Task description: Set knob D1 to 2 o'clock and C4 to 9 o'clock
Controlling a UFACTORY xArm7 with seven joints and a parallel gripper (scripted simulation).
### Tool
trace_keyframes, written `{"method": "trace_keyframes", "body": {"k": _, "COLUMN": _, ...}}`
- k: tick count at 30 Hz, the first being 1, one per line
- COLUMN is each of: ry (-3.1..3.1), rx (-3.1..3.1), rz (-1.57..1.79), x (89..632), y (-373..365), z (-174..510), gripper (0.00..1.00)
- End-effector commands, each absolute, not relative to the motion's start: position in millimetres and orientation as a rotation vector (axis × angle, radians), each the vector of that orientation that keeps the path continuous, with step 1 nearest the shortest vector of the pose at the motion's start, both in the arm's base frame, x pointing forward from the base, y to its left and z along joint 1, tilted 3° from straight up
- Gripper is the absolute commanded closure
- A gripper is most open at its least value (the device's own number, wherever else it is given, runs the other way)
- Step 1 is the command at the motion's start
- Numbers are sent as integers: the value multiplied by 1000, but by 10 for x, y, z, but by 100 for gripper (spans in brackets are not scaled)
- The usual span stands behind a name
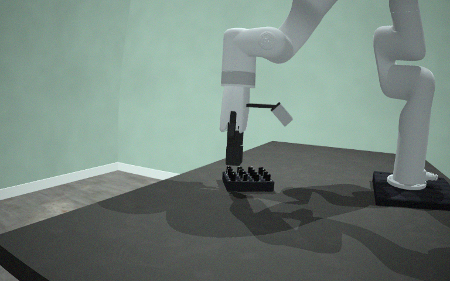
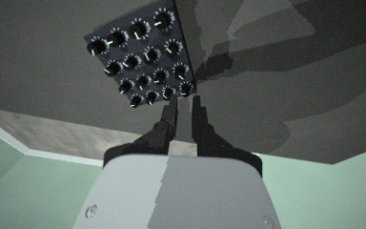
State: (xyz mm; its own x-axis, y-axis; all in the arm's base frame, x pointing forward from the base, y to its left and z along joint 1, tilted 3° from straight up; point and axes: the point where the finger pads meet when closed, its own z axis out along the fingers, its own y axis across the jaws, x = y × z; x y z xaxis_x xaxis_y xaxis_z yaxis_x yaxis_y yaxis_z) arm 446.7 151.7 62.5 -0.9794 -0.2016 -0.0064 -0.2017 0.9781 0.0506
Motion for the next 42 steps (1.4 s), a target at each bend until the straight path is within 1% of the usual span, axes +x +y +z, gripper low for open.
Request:
{"method": "trace_keyframes", "body": {"k": 1, "ry": 3119, "rx": -318, "rz": 82, "x": 4481, "y": 1522, "z": 585, "gripper": 81}}
{"method": "trace_keyframes", "body": {"k": 42, "ry": 3119, "rx": -318, "rz": 82, "x": 4480, "y": 1526, "z": 452, "gripper": 81}}
